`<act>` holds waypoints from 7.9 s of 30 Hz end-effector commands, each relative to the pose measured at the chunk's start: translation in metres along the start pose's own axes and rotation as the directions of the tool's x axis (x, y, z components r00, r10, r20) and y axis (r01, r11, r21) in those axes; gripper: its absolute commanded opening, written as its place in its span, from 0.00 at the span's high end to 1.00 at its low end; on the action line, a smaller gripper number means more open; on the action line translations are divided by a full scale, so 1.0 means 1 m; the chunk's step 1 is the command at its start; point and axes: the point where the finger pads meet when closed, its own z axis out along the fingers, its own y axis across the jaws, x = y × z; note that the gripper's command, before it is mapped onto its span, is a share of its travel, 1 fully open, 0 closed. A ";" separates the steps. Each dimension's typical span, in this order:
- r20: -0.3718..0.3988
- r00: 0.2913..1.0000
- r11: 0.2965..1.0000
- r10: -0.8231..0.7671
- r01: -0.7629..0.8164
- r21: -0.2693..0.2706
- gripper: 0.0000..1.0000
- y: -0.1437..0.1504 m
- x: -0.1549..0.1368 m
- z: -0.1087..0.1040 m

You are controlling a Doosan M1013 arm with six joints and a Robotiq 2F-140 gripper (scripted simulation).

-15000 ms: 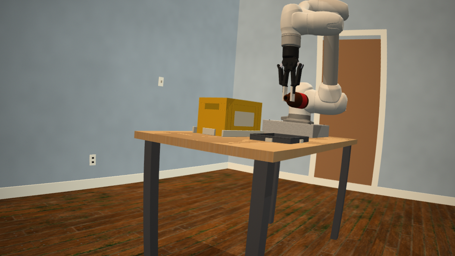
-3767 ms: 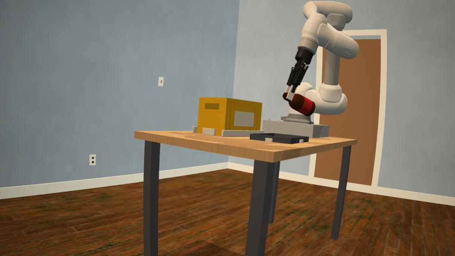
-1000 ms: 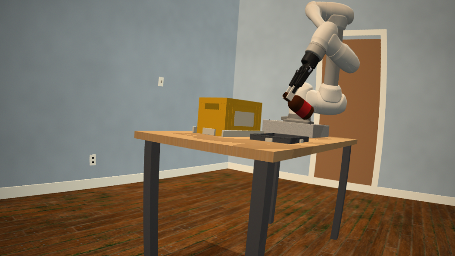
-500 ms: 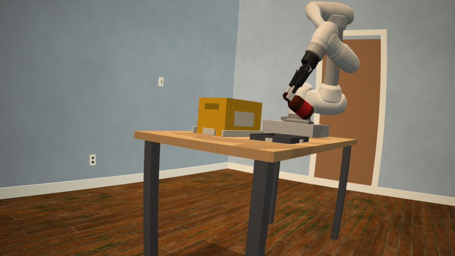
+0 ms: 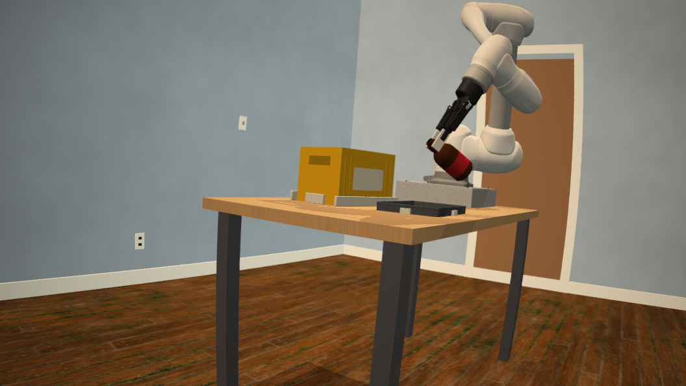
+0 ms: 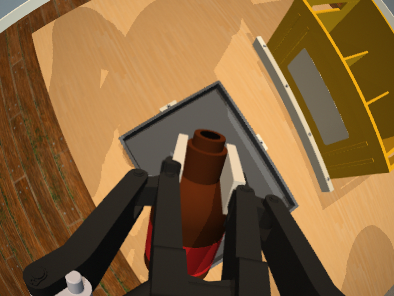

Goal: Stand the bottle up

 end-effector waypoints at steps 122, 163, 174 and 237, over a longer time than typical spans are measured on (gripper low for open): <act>-0.315 0.949 1.000 -0.003 0.003 0.001 0.90 0.000 -0.010 0.000; -0.327 0.945 1.000 -0.003 0.003 -0.002 0.90 0.000 -0.011 0.001; -0.372 0.928 1.000 -0.005 0.002 -0.007 0.90 0.001 -0.012 0.002; -0.475 0.880 1.000 -0.003 0.003 -0.001 0.90 0.000 -0.014 0.002</act>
